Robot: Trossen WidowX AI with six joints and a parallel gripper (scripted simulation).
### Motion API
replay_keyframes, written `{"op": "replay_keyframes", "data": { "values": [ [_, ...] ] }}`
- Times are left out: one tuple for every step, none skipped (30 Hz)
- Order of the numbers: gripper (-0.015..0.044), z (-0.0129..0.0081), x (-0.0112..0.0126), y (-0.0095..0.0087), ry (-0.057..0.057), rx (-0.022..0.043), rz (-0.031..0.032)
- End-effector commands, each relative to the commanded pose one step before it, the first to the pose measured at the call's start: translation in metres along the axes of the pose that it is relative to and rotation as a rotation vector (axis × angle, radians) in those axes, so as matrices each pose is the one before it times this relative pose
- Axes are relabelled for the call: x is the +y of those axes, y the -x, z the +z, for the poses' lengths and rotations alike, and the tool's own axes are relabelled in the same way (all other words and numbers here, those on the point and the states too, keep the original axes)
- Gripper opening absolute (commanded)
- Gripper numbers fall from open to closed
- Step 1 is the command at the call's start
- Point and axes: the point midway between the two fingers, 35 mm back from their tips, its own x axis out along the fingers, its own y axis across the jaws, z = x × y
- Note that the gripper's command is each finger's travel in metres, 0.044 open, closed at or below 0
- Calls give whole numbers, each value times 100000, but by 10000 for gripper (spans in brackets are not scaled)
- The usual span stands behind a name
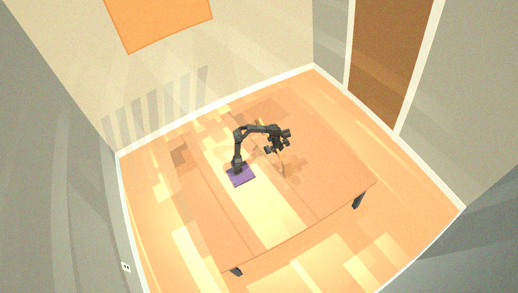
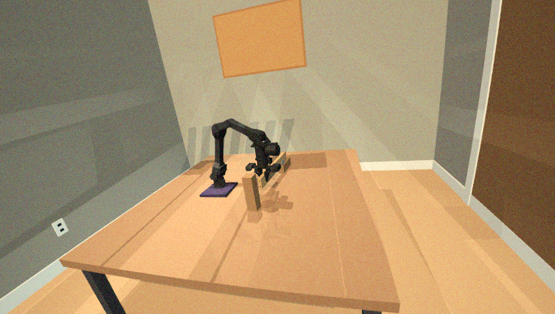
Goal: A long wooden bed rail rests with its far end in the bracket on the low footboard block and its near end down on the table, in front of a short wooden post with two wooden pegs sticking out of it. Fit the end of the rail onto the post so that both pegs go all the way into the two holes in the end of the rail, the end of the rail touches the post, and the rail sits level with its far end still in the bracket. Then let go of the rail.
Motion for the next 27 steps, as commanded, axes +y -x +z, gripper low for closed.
{"op": "replay_keyframes", "data": {
  "values": [
    [0, 146, -27, 165, -208, -107, -800],
    [0, 0, 5, 9, 0, 0, 0],
    [0, 0, 6, 13, 0, 0, 0],
    [0, 0, 6, 16, 0, 0, 1],
    [0, 0, 6, 16, 0, 0, 0],
    [0, 0, 5, 15, 0, 0, 0],
    [0, 0, 5, 15, 0, 0, 0],
    [0, 0, 5, 15, 0, 0, 0],
    [0, 0, 5, 15, 0, 0, 0],
    [0, 0, 5, 15, 0, 0, 0],
    [0, 0, 5, 15, 0, 0, 0],
    [0, 0, 5, 15, 0, 0, 0],
    [0, 0, 5, 15, 0, 0, 0],
    [0, 0, 5, 15, 0, 0, 0],
    [0, 0, 4, 15, 0, 0, 0],
    [0, 0, 4, 15, 0, 0, 0],
    [0, 0, 3, 15, 0, 0, 0],
    [0, 0, 2, 15, 0, 0, 0],
    [0, 0, 2, 15, 0, 0, 0],
    [0, 0, 1, 15, 0, 0, 0],
    [0, -7, 0, 0, 0, 1, 0],
    [0, -13, 0, 1, 0, 1, 0],
    [0, -18, 0, 1, 0, 2, 0],
    [0, -23, 0, 2, 0, 2, 0],
    [0, -28, 0, 3, 0, 3, 0],
    [0, -31, -1, 4, 0, 3, 0],
    [0, -32, -1, 4, 0, 3, 0]
  ]
}}
